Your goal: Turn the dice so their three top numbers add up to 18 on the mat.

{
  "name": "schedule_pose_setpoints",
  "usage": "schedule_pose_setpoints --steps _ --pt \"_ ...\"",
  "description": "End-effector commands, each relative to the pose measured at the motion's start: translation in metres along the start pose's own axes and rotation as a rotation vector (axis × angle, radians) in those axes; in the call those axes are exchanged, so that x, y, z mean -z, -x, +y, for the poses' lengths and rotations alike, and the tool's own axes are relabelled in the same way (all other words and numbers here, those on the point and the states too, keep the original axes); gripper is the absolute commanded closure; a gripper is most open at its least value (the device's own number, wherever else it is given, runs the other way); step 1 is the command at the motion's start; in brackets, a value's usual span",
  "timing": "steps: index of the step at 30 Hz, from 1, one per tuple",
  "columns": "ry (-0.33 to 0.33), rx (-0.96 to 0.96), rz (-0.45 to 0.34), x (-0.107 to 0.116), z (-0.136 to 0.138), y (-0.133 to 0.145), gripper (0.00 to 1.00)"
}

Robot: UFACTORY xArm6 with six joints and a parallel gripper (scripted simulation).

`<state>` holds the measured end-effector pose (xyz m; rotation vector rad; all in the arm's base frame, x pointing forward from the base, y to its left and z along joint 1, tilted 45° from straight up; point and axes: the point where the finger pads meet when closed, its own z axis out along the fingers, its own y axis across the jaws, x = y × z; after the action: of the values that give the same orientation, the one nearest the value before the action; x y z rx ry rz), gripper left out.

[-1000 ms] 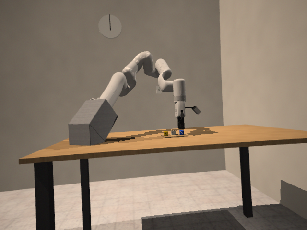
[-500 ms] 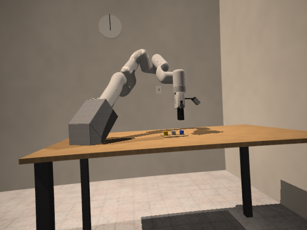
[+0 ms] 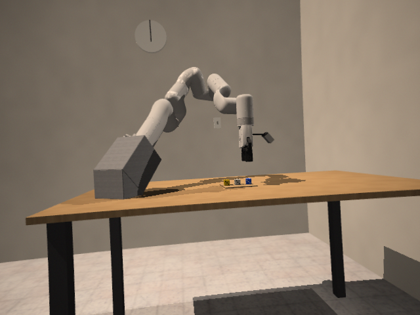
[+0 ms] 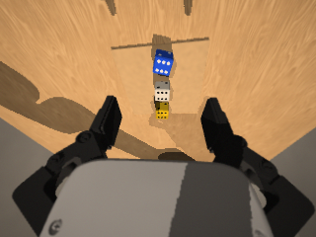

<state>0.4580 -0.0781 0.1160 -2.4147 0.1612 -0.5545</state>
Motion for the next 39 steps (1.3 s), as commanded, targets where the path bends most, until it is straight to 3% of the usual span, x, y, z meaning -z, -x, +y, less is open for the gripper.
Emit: schedule_pose_setpoints --steps 1,14,25,39 --pt "0.001 0.001 0.003 0.001 0.0 -0.001 0.0" --pt "0.001 0.001 0.003 0.006 0.0 -0.001 0.0" --pt "0.001 0.001 0.003 0.053 0.0 -0.001 0.0" --pt "0.001 0.001 0.003 0.084 0.0 -0.001 0.0"
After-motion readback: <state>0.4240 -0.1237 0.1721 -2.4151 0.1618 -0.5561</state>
